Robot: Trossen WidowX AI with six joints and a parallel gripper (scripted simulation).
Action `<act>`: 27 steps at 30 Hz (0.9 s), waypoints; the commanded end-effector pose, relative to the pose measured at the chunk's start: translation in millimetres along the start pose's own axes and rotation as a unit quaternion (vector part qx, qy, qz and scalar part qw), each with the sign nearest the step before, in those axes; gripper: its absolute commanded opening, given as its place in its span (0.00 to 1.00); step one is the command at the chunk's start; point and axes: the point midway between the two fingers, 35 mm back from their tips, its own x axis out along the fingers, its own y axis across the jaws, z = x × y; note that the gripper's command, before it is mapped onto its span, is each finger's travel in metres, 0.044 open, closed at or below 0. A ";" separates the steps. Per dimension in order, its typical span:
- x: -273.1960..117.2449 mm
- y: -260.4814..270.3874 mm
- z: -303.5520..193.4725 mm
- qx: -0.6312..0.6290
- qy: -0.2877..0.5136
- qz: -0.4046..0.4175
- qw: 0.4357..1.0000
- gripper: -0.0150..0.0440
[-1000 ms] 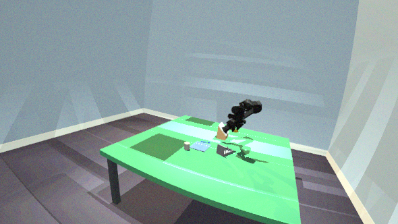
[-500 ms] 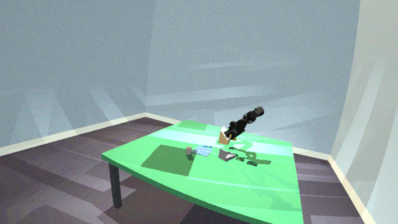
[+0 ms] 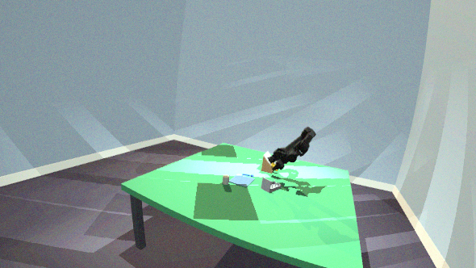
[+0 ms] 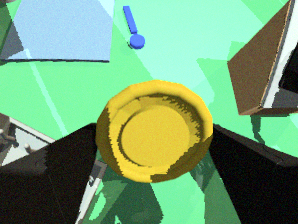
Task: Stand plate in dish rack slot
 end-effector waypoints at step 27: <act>30.1 12.3 -15.0 -0.134 -0.224 0.146 0.954 0.25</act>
